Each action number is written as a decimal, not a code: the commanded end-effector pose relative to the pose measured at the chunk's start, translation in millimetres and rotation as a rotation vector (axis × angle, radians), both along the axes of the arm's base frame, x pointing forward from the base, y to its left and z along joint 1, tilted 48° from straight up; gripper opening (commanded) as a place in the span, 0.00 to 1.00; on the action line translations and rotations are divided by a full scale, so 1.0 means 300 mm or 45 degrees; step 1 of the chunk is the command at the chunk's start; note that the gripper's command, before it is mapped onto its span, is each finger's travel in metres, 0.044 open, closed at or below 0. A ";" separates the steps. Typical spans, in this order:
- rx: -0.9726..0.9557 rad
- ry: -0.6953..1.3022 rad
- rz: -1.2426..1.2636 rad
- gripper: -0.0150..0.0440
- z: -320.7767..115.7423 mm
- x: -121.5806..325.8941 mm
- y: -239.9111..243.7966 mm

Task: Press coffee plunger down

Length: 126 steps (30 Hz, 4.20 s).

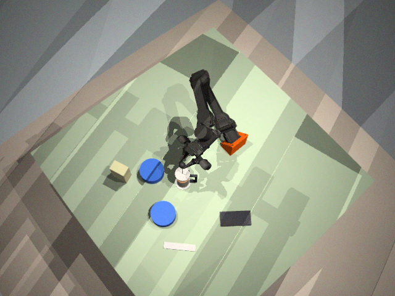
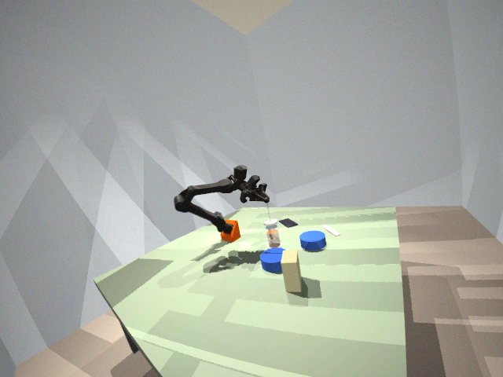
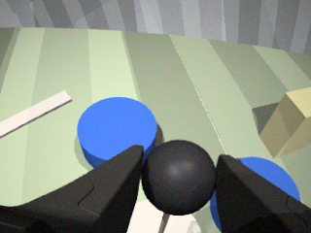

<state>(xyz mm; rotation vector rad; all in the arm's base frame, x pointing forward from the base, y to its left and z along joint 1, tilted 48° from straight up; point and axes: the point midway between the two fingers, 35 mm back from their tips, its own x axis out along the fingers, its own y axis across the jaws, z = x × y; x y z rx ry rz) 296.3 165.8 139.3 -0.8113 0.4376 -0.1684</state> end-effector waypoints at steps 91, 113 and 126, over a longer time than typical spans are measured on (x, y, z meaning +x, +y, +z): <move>-0.009 0.011 -0.008 0.45 -0.208 0.087 -0.186; -0.009 0.011 -0.008 0.45 -0.210 0.090 -0.181; 0.005 0.000 0.006 0.63 -0.199 0.088 -0.169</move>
